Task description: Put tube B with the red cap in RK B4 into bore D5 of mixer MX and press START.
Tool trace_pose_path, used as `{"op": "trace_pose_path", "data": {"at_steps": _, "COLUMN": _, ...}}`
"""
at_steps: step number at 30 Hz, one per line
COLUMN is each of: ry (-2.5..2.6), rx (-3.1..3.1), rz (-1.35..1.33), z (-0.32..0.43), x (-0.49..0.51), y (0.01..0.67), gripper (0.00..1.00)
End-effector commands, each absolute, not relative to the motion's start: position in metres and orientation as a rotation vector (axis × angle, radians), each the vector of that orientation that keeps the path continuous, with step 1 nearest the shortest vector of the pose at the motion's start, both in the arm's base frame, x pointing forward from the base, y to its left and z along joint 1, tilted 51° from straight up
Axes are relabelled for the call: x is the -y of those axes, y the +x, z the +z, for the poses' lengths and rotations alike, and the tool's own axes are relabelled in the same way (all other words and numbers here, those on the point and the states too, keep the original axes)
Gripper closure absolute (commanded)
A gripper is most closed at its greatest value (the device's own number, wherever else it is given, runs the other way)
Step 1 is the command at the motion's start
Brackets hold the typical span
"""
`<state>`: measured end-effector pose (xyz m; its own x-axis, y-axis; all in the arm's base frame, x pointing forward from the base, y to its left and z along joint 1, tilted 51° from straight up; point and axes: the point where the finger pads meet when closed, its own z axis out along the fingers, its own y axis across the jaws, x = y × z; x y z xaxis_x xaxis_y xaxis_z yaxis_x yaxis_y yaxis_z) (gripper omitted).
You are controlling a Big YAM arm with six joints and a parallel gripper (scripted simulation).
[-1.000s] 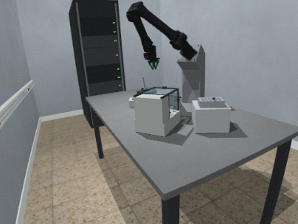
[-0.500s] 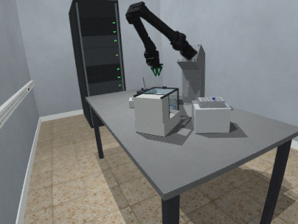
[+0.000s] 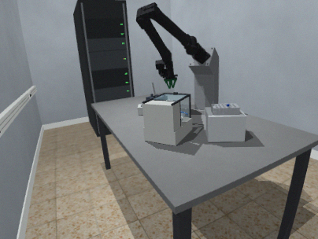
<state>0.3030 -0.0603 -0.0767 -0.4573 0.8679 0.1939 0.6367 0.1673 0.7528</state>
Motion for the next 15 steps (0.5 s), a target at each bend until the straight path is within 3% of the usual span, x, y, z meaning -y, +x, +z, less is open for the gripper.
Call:
{"op": "trace_pose_path", "data": {"at_steps": 1, "ry": 1.590, "rx": -2.070, "rz": 1.184, "z": -0.068, "x": 0.028, "y": 0.308, "gripper": 0.64}}
{"op": "trace_pose_path", "data": {"at_steps": 15, "ry": 1.663, "rx": -2.042, "rz": 1.194, "z": -0.052, "x": -0.066, "y": 0.320, "gripper": 0.64}}
